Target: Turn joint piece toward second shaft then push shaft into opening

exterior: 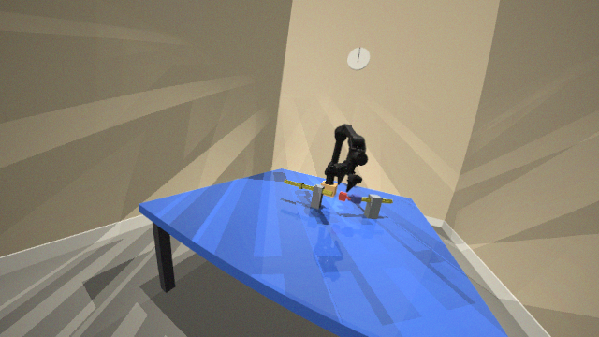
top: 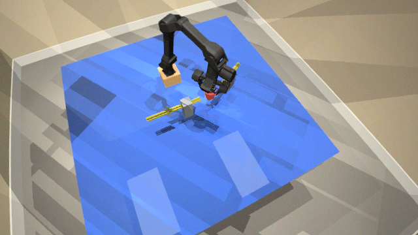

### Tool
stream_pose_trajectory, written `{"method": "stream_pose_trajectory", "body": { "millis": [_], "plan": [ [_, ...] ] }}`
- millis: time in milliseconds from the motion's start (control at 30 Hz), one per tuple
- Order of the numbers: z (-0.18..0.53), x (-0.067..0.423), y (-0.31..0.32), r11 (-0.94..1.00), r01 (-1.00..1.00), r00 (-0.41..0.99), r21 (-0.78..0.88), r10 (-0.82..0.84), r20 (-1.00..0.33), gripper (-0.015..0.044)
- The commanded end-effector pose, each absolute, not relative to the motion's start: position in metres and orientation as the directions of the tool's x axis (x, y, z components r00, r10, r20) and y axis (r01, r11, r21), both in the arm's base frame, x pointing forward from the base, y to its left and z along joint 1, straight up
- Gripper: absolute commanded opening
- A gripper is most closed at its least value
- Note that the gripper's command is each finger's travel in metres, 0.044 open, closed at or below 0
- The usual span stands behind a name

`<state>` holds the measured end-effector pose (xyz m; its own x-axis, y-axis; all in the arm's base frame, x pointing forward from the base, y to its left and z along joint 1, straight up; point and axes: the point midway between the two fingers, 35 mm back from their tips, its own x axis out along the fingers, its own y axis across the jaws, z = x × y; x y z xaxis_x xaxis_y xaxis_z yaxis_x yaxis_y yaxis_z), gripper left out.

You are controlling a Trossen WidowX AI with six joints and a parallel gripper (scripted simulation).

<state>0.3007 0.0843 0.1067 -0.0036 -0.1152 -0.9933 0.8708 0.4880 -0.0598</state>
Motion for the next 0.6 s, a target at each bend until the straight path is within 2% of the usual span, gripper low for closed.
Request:
{"method": "stream_pose_trajectory", "body": {
  "millis": [0,567],
  "plan": [
    [0.120,0.301,0.084,0.585,0.809,0.007,-0.050,-0.095,-0.995,0.0440],
    [0.172,0.294,0.080,0.934,0.356,0.023,-0.011,-0.021,-1.000,0.0440]
  ]
}}
